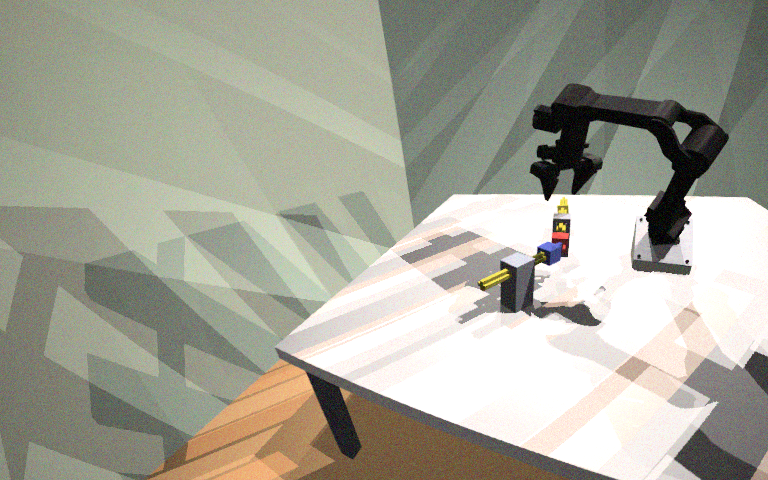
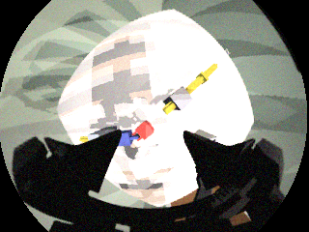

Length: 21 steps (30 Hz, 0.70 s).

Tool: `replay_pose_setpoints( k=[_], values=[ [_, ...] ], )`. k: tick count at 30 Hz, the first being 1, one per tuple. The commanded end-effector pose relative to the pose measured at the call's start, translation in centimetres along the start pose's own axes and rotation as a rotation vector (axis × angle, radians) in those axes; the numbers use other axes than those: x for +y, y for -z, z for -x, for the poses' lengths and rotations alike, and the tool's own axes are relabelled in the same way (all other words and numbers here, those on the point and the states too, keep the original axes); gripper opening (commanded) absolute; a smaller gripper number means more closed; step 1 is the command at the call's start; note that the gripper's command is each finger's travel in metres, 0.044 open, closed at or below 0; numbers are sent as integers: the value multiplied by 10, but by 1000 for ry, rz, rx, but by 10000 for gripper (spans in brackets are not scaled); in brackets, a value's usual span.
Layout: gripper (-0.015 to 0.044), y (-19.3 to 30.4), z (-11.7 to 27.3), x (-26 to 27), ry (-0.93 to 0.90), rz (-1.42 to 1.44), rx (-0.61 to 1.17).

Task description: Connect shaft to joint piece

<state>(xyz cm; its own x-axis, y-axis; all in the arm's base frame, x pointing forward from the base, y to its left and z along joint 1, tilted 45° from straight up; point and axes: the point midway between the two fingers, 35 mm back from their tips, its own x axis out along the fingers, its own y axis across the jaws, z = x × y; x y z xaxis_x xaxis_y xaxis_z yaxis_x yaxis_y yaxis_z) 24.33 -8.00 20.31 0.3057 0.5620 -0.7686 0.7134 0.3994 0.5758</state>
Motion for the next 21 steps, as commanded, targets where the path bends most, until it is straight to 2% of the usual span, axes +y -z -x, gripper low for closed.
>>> replay_pose_setpoints(
  k=[1, 21],
  values=[
    [440, -8, -9, -8, -1, -123, 41],
    [440, -38, -53, -50, 58, -771, 241]
  ],
)
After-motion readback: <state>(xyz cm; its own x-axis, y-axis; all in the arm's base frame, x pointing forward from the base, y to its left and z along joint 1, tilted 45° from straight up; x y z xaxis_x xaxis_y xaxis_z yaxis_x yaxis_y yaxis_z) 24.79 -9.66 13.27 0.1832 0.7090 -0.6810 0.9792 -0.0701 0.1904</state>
